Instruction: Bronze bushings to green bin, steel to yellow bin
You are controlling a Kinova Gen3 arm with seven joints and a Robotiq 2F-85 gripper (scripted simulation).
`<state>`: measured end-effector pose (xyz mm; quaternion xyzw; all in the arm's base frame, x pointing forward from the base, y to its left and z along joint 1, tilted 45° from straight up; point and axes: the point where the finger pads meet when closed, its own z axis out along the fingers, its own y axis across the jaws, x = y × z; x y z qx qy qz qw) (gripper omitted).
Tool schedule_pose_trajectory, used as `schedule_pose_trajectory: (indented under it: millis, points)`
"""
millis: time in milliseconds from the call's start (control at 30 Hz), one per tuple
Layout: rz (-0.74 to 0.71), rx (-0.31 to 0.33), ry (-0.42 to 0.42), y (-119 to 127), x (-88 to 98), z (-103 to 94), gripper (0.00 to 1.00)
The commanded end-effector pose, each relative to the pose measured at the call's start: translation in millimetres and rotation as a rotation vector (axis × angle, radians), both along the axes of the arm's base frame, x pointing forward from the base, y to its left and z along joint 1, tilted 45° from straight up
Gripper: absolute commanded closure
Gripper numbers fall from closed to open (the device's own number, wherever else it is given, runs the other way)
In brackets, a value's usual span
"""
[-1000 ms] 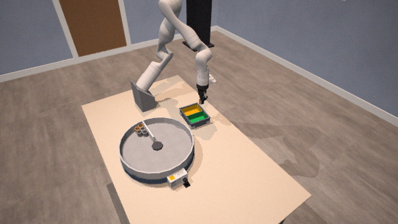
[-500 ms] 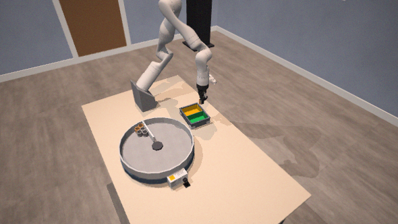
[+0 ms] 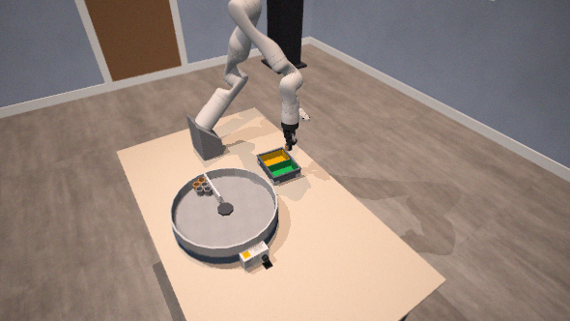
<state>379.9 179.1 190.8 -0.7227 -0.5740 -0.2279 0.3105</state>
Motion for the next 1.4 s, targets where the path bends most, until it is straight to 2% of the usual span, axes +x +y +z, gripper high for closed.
schedule_pose_trajectory:
  millis: [0, 133, 300, 500, 633, 1367]
  points:
    - [0.0, 0.001, 0.003, 11.5, -1.1, -10.3, 1.0]
    - [0.0, 0.001, 0.003, 15.8, -1.3, -14.5, 1.0]
    - [-0.002, 0.002, 0.005, 37.0, -2.1, -35.3, 1.0]
    - [-0.003, 0.002, 0.005, 41.2, -2.3, -39.5, 1.0]
    - [-0.004, 0.003, 0.006, 58.2, -3.0, -56.1, 1.0]
    - [-0.004, 0.002, 0.005, 64.7, -2.4, -60.5, 1.0]
